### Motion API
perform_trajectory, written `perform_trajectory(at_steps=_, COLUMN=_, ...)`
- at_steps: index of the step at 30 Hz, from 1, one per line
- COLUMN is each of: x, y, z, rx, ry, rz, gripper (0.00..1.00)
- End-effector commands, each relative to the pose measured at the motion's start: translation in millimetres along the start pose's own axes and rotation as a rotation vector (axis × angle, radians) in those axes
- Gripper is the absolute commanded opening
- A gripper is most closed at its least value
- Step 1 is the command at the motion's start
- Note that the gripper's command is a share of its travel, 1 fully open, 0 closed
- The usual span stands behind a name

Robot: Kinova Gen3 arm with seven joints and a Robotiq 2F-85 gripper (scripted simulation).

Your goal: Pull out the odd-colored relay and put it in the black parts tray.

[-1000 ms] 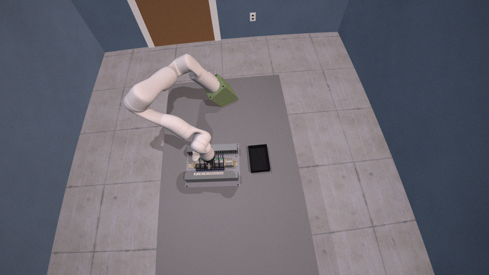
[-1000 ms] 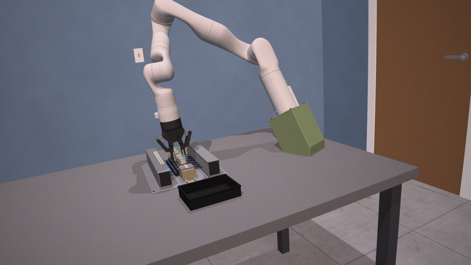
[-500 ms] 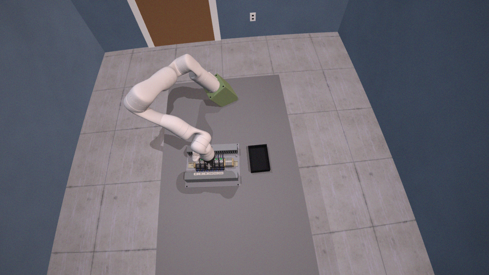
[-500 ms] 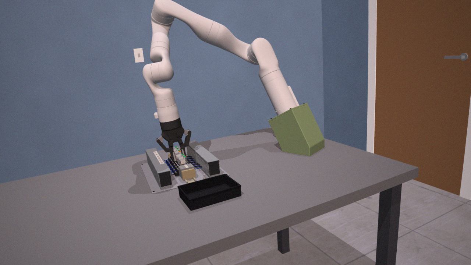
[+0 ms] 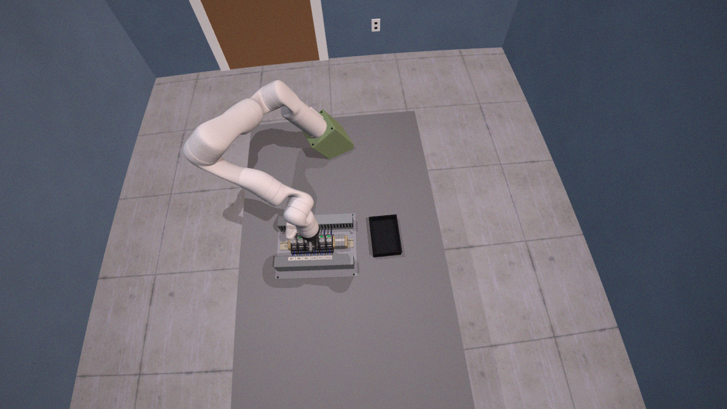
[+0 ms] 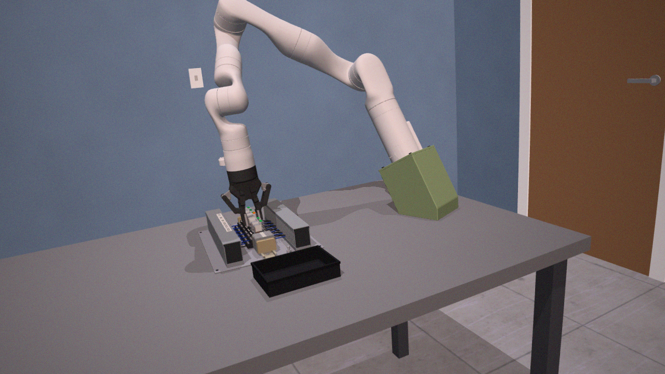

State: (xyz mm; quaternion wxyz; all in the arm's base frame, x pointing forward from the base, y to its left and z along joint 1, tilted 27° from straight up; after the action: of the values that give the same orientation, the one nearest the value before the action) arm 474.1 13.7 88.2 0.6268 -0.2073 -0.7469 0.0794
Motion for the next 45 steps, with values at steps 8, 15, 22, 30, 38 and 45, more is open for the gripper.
perform_trajectory(at_steps=8, x=0.7, y=-0.1, z=1.8, rx=-0.005, ry=-0.044, rz=-0.008, gripper=0.0)
perform_trajectory(at_steps=15, x=-0.3, y=-0.6, z=4.8, rx=-0.006, ry=-0.075, rz=-0.017, gripper=0.0)
perform_trajectory(at_steps=22, x=-0.4, y=-0.6, z=5.0, rx=-0.006, ry=-0.077, rz=-0.018, gripper=0.0)
perform_trajectory(at_steps=30, x=-0.4, y=-0.6, z=5.0, rx=-0.006, ry=-0.077, rz=-0.018, gripper=0.0)
perform_trajectory(at_steps=38, x=0.6, y=-0.6, z=5.1, rx=-0.006, ry=-0.077, rz=-0.018, gripper=0.0)
perform_trajectory(at_steps=45, x=3.0, y=-0.6, z=5.3, rx=-0.006, ry=-0.077, rz=-0.018, gripper=0.0)
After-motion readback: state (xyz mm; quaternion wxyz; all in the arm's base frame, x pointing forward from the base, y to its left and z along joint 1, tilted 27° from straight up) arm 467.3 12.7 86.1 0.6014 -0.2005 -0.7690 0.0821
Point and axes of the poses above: the point where the finger pads meet when closed, its own x axis back along the fingers, its own z axis across the jaws, y = z × x, the point moved 8 cm from there along x, back along the fingers, and after that the axes turned 11 degrees about -x, right-handed, at the moved point
